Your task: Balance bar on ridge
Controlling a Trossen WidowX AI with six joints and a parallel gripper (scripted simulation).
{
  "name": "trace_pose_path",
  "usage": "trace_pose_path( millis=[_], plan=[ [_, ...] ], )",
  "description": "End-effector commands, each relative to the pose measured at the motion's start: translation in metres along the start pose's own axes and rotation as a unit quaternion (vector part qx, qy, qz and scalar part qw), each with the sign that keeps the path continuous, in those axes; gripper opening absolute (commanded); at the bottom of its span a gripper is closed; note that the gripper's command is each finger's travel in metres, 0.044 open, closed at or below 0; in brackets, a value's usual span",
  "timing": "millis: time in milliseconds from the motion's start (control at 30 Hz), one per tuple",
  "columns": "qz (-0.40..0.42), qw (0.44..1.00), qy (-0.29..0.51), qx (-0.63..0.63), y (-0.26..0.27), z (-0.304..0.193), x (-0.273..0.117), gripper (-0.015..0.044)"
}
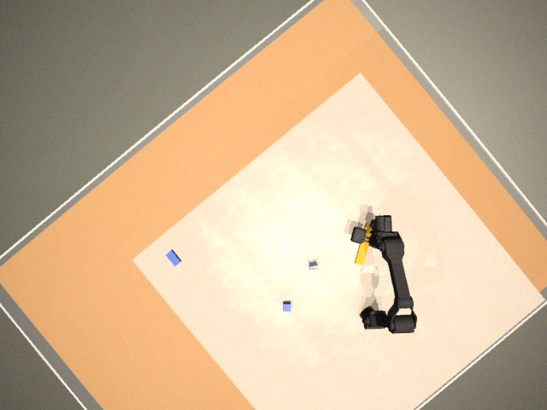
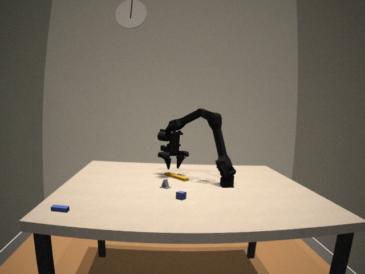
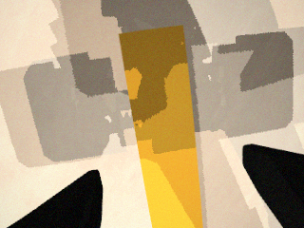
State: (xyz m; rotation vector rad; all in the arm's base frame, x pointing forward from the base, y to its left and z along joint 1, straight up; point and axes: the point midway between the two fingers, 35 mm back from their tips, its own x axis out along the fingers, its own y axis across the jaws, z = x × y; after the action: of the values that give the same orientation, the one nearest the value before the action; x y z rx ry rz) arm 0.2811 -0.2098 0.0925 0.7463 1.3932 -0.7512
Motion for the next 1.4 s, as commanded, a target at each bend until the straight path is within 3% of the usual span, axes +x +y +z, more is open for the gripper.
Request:
trace_pose_path(
  millis=[0,1100,1300,1367],
  plan=[
    [-0.003,1.000,0.003,-0.002,-0.001,-0.002,0.016,0.0315],
    [-0.003,1.000,0.003,-0.002,-0.001,-0.002,0.041,0.0315],
    [-0.002,1.000,0.004,0.000,-0.001,-0.002,0.041,0.0157],
    [-0.002,1.000,0.004,0.000,-0.001,-0.002,0.041,0.0144]
  ],
)
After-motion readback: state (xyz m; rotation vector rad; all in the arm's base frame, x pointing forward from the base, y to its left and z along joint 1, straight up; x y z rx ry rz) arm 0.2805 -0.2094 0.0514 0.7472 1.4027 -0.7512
